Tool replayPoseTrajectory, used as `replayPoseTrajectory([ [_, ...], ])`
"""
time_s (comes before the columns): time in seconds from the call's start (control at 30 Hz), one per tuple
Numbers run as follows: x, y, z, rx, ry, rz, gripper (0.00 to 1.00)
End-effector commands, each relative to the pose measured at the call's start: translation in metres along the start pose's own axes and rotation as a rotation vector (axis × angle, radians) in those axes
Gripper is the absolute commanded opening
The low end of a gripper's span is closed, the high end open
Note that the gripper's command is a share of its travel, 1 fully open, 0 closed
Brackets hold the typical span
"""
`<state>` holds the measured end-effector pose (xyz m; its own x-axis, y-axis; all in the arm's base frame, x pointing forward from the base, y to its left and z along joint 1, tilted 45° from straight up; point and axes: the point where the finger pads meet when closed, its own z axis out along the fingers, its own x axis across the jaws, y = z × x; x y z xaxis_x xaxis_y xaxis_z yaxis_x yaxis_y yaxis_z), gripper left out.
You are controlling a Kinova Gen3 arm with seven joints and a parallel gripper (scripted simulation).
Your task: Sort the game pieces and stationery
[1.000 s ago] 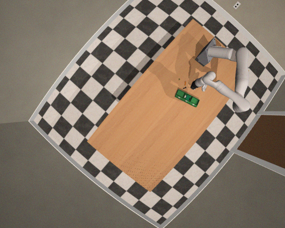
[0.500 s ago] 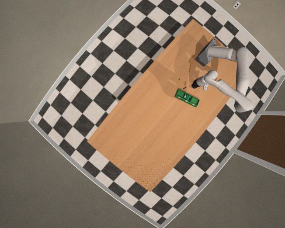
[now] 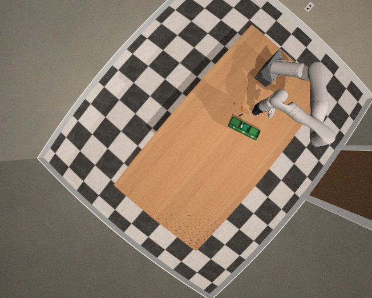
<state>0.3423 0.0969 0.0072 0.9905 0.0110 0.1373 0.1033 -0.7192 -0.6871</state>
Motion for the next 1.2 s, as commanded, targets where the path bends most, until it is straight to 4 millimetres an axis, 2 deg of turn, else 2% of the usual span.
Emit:
replayPoseTrajectory([
  [0.0,0.001,0.0,-0.001,0.0,0.004,-0.001,0.49],
  [0.33,0.001,0.0,-0.001,0.0,0.004,-0.001,0.49],
  [0.4,0.001,0.0,0.006,0.0,0.004,-0.001,0.49],
  [0.53,0.001,0.0,0.006,0.0,0.004,-0.001,0.49],
  [0.73,0.033,-0.018,0.006,0.0,0.004,-0.001,0.49],
  [0.8,0.033,-0.018,0.006,0.0,0.004,-0.001,0.49],
  [1.17,0.088,-0.049,0.006,0.0,0.004,-0.008,0.49],
])
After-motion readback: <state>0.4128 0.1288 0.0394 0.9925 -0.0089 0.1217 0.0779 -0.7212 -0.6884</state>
